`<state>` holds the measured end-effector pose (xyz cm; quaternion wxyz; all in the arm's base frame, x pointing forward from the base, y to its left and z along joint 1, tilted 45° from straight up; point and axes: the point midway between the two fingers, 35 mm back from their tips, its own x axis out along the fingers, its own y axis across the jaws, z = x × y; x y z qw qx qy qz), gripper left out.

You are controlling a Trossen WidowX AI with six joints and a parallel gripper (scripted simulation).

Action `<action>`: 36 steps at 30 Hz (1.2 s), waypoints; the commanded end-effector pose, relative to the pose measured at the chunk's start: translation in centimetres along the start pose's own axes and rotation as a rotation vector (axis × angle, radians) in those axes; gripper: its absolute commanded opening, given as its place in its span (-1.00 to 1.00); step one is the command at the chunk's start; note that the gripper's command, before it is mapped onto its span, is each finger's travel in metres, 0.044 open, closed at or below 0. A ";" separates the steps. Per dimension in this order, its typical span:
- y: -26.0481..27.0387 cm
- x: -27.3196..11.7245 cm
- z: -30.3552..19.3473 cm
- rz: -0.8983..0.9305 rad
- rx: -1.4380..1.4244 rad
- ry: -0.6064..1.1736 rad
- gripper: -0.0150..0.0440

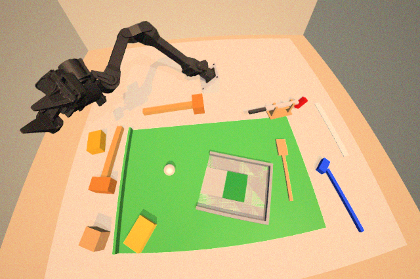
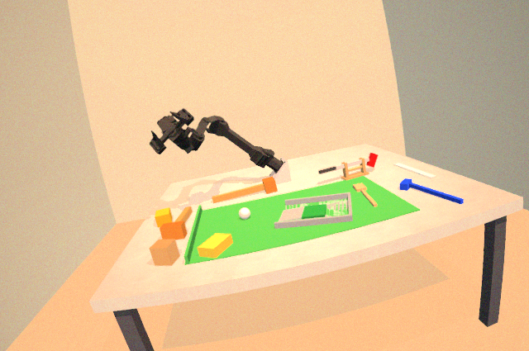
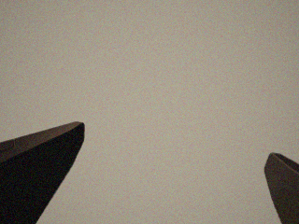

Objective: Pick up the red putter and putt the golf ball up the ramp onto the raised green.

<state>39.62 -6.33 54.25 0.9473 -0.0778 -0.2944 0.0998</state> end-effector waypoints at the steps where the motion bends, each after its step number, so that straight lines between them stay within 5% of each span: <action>1: 2.1 1.3 -7.1 0.004 0.061 0.170 1.00; 10: 9.5 1.3 -20.1 0.068 0.118 0.534 1.00; 18: 17.7 -2.5 -29.6 0.206 0.100 0.859 1.00; 36: 35.1 -22.5 -41.1 0.829 -0.374 1.590 1.00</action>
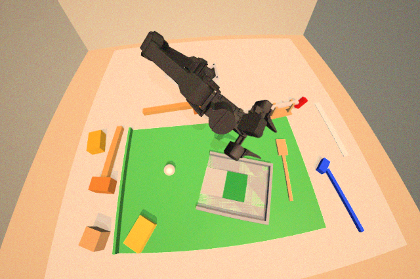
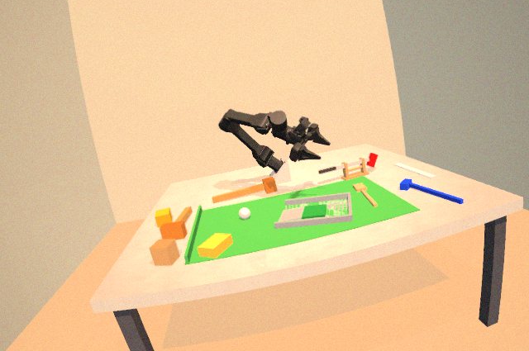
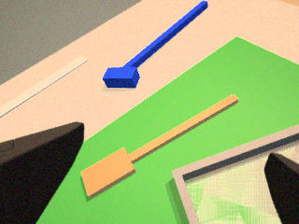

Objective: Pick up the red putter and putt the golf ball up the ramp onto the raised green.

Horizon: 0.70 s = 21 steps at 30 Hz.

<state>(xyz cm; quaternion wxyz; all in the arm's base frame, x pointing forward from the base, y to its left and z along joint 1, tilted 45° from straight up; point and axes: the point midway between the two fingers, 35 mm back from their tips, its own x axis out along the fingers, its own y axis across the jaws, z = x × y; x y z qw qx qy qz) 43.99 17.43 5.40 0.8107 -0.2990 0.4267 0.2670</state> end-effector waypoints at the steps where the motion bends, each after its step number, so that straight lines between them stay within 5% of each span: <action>1: 6.0 2.1 -4.0 0.084 -0.219 0.235 1.00; 11: 15.8 0.9 -14.8 0.280 -0.861 0.788 1.00; 21: 16.2 -0.1 -15.8 0.293 -0.910 0.825 1.00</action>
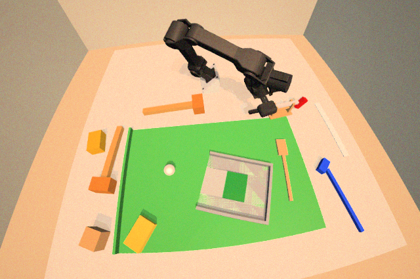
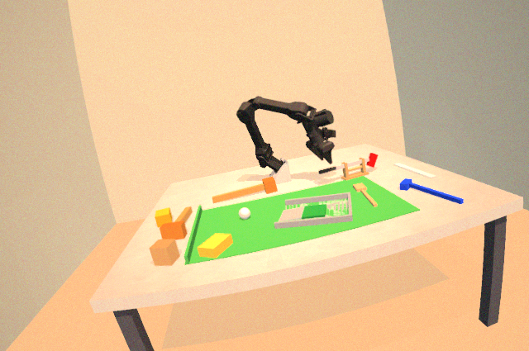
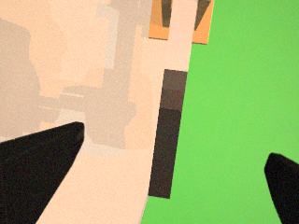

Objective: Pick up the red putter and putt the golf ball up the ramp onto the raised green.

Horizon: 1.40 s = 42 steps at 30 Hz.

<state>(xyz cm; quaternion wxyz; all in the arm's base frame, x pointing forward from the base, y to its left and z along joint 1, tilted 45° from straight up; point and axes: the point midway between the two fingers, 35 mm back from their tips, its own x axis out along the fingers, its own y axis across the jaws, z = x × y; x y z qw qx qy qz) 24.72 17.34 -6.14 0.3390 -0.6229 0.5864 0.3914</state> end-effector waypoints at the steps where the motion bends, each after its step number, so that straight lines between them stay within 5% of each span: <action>1: 0.4 -0.1 -0.3 0.000 -0.025 0.018 1.00; 40: 0.2 6.7 -2.2 -0.001 -0.024 0.021 1.00; 42: 0.2 6.3 -2.1 0.003 -0.017 0.017 0.82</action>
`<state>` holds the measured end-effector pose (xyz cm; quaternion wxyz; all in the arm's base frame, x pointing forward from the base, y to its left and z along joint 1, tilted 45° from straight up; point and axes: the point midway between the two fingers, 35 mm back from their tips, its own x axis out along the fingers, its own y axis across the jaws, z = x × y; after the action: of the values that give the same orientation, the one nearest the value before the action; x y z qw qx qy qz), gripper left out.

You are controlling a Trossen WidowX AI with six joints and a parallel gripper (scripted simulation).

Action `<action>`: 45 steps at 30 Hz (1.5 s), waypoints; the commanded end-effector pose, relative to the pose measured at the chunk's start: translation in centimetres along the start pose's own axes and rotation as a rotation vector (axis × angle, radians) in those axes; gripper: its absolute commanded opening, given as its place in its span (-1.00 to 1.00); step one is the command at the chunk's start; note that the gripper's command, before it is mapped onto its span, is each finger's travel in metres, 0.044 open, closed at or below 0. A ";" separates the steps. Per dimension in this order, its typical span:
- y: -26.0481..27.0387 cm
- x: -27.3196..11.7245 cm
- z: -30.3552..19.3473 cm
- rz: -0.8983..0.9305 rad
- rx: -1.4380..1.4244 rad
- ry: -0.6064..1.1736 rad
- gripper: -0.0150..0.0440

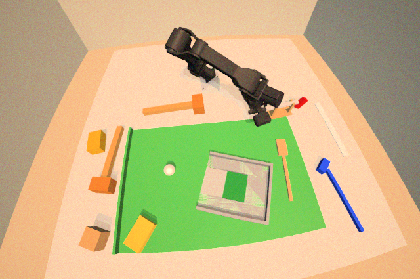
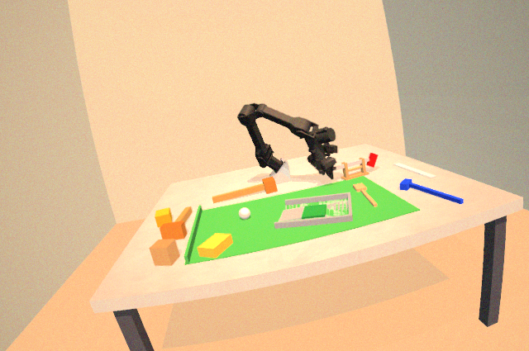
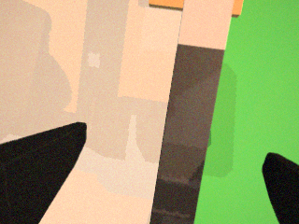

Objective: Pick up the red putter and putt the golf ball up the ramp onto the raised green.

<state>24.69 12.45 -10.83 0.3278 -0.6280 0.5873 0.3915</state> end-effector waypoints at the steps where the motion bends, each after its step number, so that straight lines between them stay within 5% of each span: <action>1: 0.0 -0.1 0.1 -0.001 -0.001 0.000 0.73; 14: 0.0 -0.1 0.1 -0.001 -0.001 0.000 -0.42; 24: -0.2 -1.0 0.4 -0.001 -0.001 -0.001 -0.49; 39: 0.0 -9.6 2.7 -0.001 -0.002 -0.004 -0.49; 45: -0.2 -9.2 2.1 -0.008 0.014 0.005 -0.49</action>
<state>24.43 19.09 -4.02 0.3252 -0.6318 0.5841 0.3923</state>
